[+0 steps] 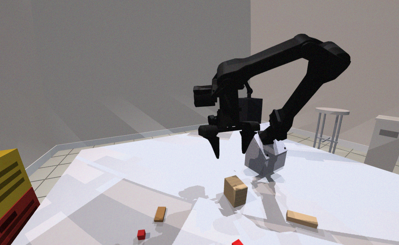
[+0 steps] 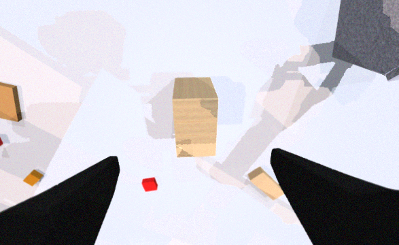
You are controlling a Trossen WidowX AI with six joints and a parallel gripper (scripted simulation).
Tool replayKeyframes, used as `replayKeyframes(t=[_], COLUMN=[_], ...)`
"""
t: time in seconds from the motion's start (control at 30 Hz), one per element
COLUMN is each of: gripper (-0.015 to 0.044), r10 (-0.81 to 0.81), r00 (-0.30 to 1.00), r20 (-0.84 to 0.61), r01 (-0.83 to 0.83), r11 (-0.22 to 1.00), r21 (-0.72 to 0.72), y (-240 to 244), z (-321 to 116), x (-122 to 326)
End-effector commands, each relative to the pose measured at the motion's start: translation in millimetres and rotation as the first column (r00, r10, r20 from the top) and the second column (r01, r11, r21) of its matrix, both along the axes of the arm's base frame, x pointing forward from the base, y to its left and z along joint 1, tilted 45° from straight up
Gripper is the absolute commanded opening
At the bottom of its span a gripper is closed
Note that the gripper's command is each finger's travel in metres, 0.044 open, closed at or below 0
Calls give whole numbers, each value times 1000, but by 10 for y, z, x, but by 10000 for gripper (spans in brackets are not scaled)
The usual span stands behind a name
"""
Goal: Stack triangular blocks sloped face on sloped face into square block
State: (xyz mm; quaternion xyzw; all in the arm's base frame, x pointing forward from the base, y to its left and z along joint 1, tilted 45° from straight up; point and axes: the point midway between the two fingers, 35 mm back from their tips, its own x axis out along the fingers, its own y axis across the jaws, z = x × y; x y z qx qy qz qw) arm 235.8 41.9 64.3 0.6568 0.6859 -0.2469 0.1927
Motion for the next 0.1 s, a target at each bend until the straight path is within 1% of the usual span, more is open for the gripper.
replayKeyframes(t=[0.0, 0.07], gripper=[440, 440], r10=[-4, -4], r00=[1000, 1000], r20=[-3, -3], r01=[4, 4], r11=[1000, 1000], r21=[0, 0], y=[0, 0], z=[0, 0], x=[2, 2])
